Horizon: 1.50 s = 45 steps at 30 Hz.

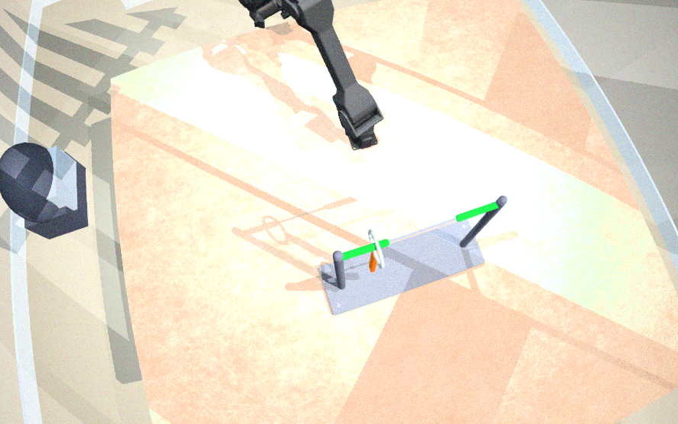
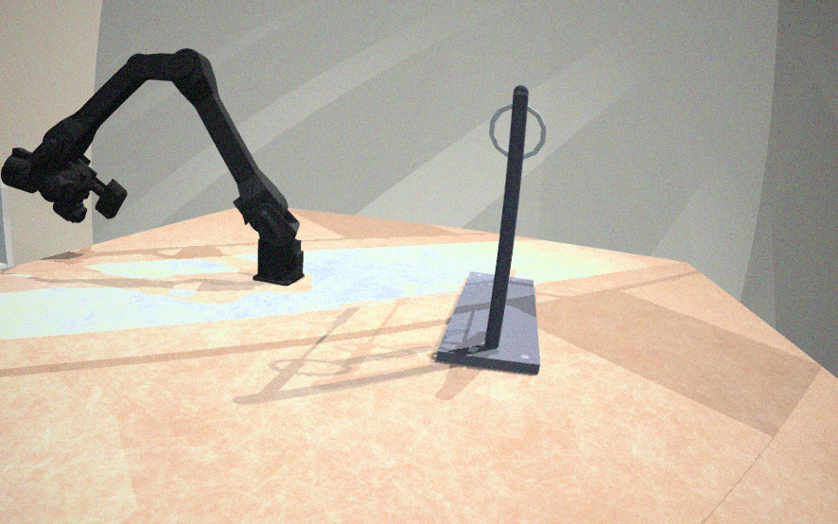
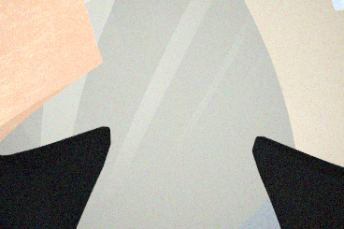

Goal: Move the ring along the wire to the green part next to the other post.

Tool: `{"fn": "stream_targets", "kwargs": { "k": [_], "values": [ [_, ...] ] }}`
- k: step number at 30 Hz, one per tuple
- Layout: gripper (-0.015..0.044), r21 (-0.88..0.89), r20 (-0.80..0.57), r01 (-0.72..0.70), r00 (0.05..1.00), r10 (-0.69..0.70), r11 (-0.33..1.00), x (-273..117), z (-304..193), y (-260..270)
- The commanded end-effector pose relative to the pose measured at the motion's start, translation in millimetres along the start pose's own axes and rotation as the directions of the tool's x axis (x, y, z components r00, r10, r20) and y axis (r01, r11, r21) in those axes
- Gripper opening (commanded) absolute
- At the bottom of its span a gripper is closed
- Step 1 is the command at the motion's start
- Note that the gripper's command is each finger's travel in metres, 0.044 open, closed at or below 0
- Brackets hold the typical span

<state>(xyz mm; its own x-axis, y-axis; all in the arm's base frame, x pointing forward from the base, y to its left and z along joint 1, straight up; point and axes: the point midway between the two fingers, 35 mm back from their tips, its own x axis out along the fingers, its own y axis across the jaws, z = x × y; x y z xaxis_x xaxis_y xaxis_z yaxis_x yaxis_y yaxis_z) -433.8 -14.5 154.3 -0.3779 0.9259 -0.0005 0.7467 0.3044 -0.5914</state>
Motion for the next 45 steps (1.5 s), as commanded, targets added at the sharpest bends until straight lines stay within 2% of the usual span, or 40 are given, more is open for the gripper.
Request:
{"fn": "stream_targets", "kwargs": {
  "k": [1,5,9,12,16,20,24,30,36,41,45],
  "values": [
    [0.0374,0.005,0.01,0.001,1.0,-0.001,1.0,-2.0,0.9,0.1],
    [0.0269,0.097,0.209,0.017,0.977,-0.038,0.995,-44.1,17.0,4.1],
    [0.0164,0.187,0.44,0.006,0.893,-0.09,0.982,-99.0,33.0,12.5],
    [0.016,0.233,0.599,-0.019,0.79,-0.128,0.972,-142.7,41.4,22.1],
    [0.016,0.26,0.779,-0.066,0.604,-0.169,0.963,-203.1,46.3,40.2],
    [0.016,0.244,0.908,-0.113,0.374,-0.187,0.963,-263.7,43.0,64.9],
    [0.016,0.189,0.978,-0.144,0.118,-0.172,0.971,-321.6,30.6,96.8],
    [0.016,0.063,0.966,-0.127,-0.24,-0.092,0.99,-390.9,-9.6,152.7],
    [0.016,-0.092,0.835,-0.027,-0.547,0.062,0.995,-438.5,-62.6,220.6],
    [0.016,-0.215,0.649,0.122,-0.723,0.235,0.969,-457.1,-112.8,282.2],
    [0.016,-0.292,0.466,0.277,-0.795,0.389,0.915,-456.6,-154.2,332.0]
  ]
}}
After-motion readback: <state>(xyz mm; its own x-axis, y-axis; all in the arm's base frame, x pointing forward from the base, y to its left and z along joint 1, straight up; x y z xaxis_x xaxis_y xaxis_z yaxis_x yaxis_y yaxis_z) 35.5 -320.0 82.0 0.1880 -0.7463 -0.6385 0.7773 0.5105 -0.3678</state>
